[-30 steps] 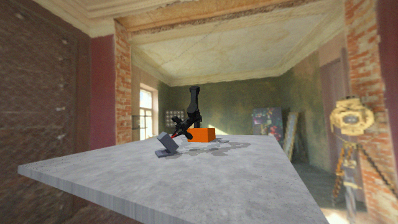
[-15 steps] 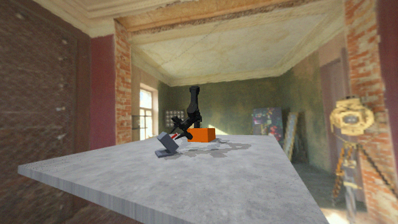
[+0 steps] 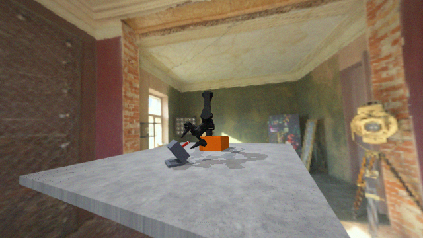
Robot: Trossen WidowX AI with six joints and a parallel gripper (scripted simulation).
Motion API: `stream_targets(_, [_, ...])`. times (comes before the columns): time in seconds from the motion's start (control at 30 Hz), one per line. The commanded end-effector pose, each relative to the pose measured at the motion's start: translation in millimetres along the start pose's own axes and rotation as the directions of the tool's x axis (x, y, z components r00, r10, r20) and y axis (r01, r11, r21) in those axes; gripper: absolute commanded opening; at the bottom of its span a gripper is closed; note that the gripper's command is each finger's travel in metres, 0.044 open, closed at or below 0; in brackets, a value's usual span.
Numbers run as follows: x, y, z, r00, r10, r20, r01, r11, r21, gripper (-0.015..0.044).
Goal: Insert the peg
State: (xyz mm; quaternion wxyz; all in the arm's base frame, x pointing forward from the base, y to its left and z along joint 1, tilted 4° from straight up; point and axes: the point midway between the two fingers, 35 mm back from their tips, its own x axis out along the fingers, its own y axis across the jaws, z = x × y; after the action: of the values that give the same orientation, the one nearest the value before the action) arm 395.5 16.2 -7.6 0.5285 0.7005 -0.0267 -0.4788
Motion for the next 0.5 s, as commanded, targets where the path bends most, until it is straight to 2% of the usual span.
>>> stream_targets(0.0, [-9,0,-1,1.000,0.001,0.001,-0.001,1.000,0.002,0.0440])
stream_targets(0.47, [-37,-1,-4,1.000,-0.005,0.001,0.005,1.000,-0.001,0.0440])
